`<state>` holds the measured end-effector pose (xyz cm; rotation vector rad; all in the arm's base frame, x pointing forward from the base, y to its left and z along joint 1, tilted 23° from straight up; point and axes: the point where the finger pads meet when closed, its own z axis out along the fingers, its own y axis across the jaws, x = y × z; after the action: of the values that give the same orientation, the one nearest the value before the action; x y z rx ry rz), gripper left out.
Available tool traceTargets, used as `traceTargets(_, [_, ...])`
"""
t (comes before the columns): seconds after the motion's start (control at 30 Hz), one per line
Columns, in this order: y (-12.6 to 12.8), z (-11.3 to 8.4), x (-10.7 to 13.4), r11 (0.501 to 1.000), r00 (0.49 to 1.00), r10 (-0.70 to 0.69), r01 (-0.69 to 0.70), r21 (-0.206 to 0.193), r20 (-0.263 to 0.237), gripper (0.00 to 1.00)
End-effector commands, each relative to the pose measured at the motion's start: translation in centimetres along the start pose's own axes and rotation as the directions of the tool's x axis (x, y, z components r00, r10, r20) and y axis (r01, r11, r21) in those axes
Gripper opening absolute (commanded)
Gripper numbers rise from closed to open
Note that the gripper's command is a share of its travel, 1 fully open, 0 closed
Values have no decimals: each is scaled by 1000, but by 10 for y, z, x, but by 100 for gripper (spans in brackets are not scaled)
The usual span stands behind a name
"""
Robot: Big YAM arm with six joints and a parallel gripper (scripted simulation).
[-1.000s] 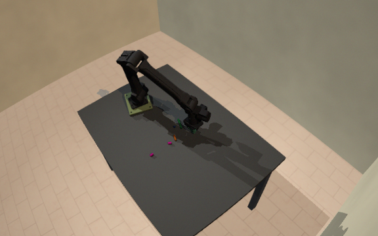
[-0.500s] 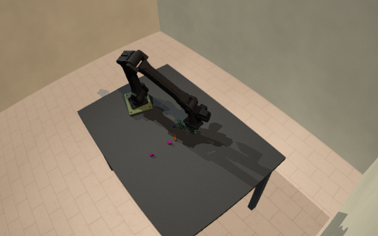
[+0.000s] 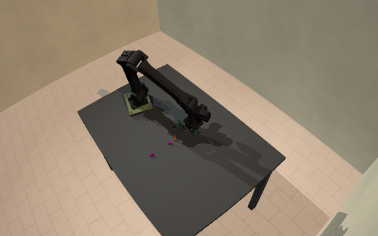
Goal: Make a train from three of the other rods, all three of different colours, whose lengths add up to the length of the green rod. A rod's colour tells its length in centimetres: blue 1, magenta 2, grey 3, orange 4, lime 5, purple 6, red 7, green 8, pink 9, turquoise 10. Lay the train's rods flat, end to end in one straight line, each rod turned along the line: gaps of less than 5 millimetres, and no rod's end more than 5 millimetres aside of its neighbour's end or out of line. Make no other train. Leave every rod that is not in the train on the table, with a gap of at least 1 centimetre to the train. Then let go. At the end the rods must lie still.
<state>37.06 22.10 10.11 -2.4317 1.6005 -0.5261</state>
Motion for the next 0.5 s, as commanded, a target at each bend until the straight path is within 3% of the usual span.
traceTargets(0.0, [2, -11, 3, 1000, 1000, -4, 4, 9, 8, 23])
traceTargets(0.07, [2, -17, -3, 1000, 1000, -6, 6, 12, 12, 23])
traceTargets(0.17, [-21, -42, -5, 998, 1000, 10, -11, 57, 20, 23])
traceTargets(0.27, [-21, -58, -4, 998, 1000, 11, -12, 59, 20, 23])
traceTargets(0.33, [-21, -58, -4, 998, 1000, 11, -12, 59, 20, 23])
traceTargets(0.47, [-20, -81, -4, 998, 1000, 12, -13, 60, 21, 23])
